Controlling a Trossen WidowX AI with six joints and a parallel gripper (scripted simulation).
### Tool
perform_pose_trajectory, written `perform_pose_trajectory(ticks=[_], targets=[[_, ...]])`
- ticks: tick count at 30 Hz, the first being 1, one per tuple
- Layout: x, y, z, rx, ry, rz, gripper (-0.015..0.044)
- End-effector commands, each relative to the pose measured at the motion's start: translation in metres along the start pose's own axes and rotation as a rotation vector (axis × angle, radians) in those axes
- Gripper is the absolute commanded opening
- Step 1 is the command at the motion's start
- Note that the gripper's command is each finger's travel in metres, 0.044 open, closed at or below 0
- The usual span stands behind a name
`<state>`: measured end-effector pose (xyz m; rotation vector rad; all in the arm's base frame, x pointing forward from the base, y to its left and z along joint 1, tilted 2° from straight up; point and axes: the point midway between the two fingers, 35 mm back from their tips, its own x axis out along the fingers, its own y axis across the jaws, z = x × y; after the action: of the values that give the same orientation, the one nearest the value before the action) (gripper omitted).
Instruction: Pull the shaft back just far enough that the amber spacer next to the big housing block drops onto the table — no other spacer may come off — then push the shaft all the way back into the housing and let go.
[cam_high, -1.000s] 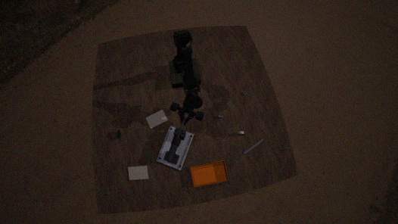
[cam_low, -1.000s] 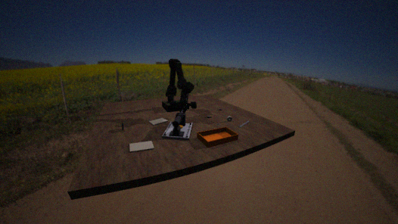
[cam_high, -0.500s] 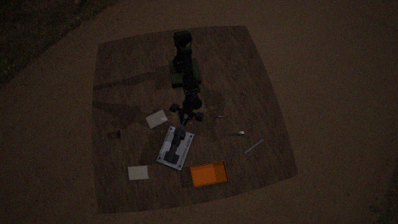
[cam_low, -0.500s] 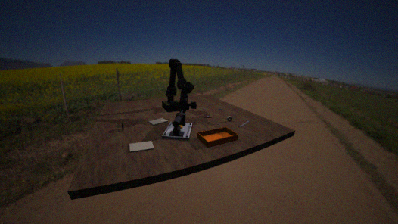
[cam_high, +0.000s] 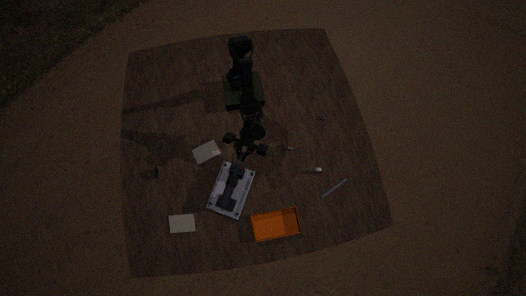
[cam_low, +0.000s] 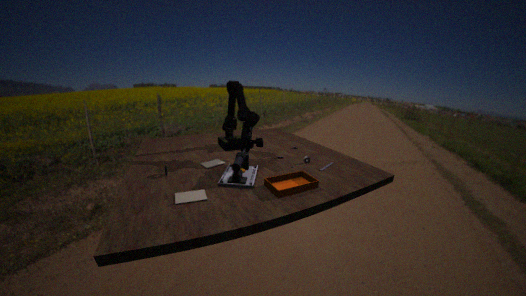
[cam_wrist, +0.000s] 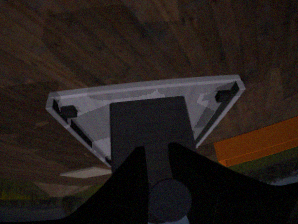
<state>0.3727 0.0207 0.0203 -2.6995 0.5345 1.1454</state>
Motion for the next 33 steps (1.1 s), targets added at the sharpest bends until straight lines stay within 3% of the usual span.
perform_pose_trajectory(ticks=[1, 33], targets=[[0.0016, 0.0002, -0.0026, 0.0, 0.002, 0.001, 0.0], [0.0098, 0.0003, -0.0111, 0.0, 0.003, 0.001, 0.0]])
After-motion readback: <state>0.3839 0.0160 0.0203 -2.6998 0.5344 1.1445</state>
